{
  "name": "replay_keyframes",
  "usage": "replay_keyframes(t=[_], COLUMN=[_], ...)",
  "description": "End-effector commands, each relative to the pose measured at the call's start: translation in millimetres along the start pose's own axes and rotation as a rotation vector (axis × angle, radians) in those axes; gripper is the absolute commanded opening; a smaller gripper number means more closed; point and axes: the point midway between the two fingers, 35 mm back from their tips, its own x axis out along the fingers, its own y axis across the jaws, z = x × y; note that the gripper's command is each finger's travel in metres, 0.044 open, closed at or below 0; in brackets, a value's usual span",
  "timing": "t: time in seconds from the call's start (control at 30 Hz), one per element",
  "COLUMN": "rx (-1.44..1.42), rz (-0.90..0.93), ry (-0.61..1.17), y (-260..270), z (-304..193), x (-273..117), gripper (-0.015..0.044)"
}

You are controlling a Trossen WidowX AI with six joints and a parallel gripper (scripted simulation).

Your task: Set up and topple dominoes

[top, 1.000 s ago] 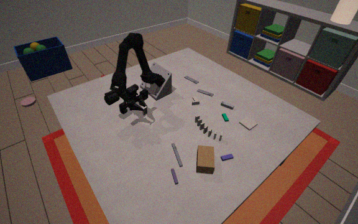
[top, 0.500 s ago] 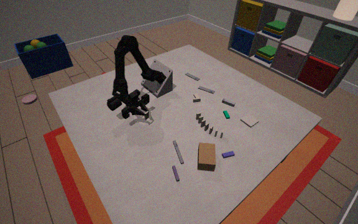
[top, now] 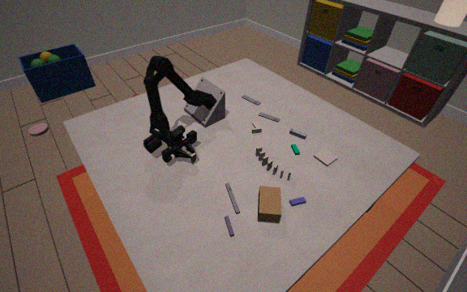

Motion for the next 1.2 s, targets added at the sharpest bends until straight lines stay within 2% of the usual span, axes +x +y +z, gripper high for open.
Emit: replay_keyframes(t=[0.0,0.4,0.83,0.93,1.17], rx=[-0.001,-0.002,-0.002,-0.002,0.001], rz=[0.001,0.001,0.001,0.001,0.0], ry=[-0.005,-0.006,-0.006,-0.006,-0.003], y=[2.8,3.2,3.2,3.0,2.8], z=[-10.1,-11.9,-11.9,-10.2,38.0], x=[1.8,2.1,2.1,2.0,-2.9], gripper=[0.0107,0.0107,0.044,0.044,0.044])
